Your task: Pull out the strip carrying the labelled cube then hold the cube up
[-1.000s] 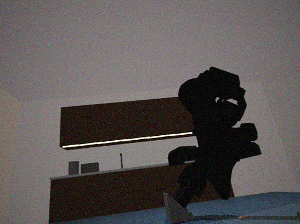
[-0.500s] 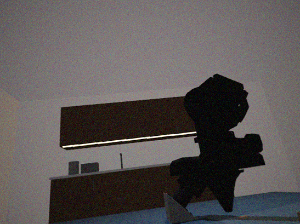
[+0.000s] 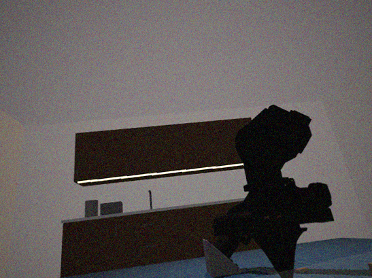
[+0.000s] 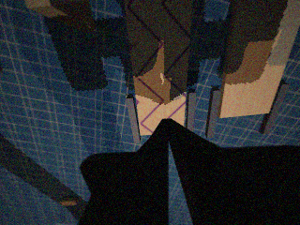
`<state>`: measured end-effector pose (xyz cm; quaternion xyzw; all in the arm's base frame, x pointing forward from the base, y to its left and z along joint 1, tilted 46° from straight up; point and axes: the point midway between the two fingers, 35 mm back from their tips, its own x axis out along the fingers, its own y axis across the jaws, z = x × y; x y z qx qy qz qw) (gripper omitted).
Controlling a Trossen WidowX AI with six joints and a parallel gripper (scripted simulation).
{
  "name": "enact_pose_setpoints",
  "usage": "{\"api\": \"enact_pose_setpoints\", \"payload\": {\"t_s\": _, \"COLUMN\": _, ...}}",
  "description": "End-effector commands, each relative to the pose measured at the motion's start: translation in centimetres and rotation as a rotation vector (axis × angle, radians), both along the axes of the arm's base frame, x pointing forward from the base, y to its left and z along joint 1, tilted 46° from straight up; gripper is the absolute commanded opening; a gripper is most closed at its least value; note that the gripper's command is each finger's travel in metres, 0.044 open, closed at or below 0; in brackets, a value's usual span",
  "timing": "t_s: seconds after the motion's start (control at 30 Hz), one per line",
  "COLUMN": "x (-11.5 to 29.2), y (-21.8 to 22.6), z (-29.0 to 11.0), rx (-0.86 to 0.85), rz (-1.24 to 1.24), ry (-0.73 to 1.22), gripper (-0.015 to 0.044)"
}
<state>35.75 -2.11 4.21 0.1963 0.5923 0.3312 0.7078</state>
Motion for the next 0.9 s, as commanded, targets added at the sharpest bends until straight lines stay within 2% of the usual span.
{"api": "enact_pose_setpoints", "payload": {"t_s": 0.0, "x": -0.1, "y": 0.6, "z": -0.6, "rx": 0.006, "rz": -0.003, "ry": 0.005, "gripper": 0.0}}
{"api": "enact_pose_setpoints", "payload": {"t_s": 0.87, "x": -0.2, "y": 2.0, "z": -1.7, "rx": 0.008, "rz": -0.003, "ry": 0.005, "gripper": 0.0}}
